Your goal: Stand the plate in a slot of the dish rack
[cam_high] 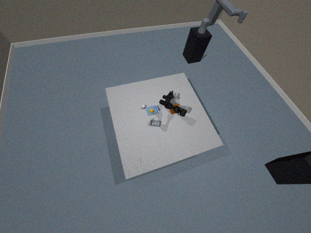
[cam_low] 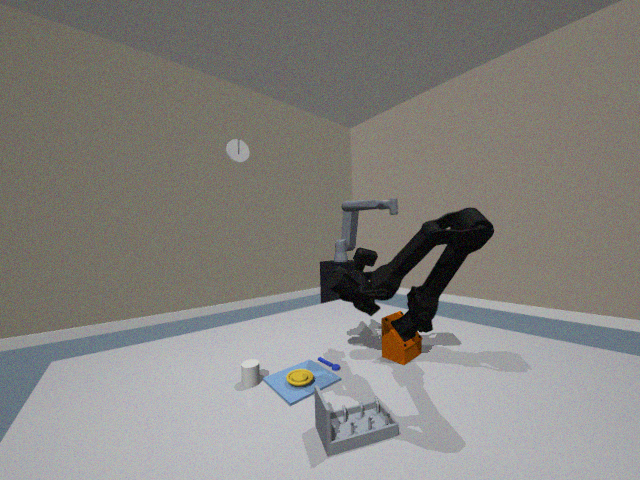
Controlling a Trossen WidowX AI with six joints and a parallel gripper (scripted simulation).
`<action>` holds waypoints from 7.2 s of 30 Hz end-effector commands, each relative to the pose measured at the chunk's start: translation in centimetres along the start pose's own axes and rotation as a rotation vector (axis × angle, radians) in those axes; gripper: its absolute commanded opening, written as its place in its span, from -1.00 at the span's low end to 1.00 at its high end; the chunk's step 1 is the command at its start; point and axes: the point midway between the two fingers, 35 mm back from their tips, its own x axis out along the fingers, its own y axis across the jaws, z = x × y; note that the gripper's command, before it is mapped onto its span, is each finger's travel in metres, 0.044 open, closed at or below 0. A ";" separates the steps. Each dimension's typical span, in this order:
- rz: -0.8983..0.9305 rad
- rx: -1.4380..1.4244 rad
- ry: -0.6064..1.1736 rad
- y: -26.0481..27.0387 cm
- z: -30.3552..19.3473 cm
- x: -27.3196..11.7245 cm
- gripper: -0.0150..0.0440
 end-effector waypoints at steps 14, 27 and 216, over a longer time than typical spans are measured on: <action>0.353 -0.214 -0.121 3.6 6.5 -0.8 0.86; 0.740 -0.412 -0.228 6.3 11.2 -3.9 0.86; 2.003 -0.100 0.303 -6.9 13.3 -27.2 -0.49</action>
